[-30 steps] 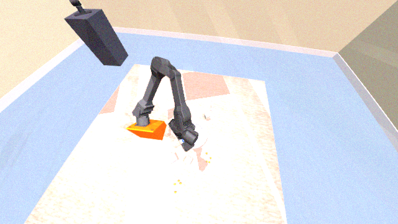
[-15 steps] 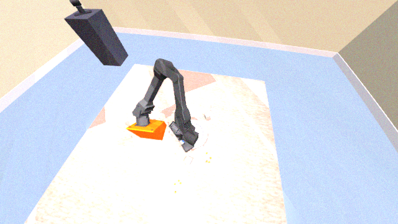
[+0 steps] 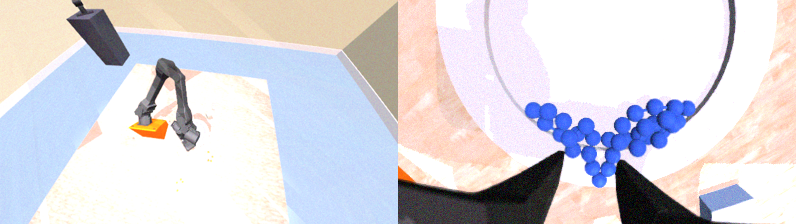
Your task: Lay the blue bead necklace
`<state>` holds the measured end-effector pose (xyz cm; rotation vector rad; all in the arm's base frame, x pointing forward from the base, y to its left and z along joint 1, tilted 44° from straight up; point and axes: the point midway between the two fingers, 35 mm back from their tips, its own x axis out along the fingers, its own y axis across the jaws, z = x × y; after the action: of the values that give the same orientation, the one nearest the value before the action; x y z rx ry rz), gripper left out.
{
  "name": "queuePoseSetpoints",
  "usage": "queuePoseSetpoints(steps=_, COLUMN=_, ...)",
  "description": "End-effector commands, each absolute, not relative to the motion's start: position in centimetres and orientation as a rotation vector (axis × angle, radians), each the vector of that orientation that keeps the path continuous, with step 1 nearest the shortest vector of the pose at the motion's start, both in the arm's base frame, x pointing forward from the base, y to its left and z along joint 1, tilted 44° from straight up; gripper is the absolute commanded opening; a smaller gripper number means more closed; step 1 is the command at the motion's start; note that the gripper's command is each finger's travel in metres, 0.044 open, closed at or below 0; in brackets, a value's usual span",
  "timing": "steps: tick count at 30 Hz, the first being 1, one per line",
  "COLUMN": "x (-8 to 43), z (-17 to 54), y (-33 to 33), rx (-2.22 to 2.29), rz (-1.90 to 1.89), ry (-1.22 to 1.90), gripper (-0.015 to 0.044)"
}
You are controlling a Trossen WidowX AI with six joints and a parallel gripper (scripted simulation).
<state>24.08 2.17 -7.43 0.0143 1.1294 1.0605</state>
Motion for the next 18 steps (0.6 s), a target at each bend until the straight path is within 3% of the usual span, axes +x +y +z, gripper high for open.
queuePoseSetpoints(steps=1, x=24.11, z=-7.42, y=2.15, rx=0.014, rz=1.06, ry=1.129, gripper=0.008)
queuePoseSetpoints(steps=13, x=24.11, z=-7.42, y=2.15, rx=0.014, rz=1.06, ry=1.129, gripper=0.0)
queuePoseSetpoints(steps=18, x=24.09, z=-7.38, y=2.13, rx=0.015, rz=1.06, ry=1.129, gripper=0.0)
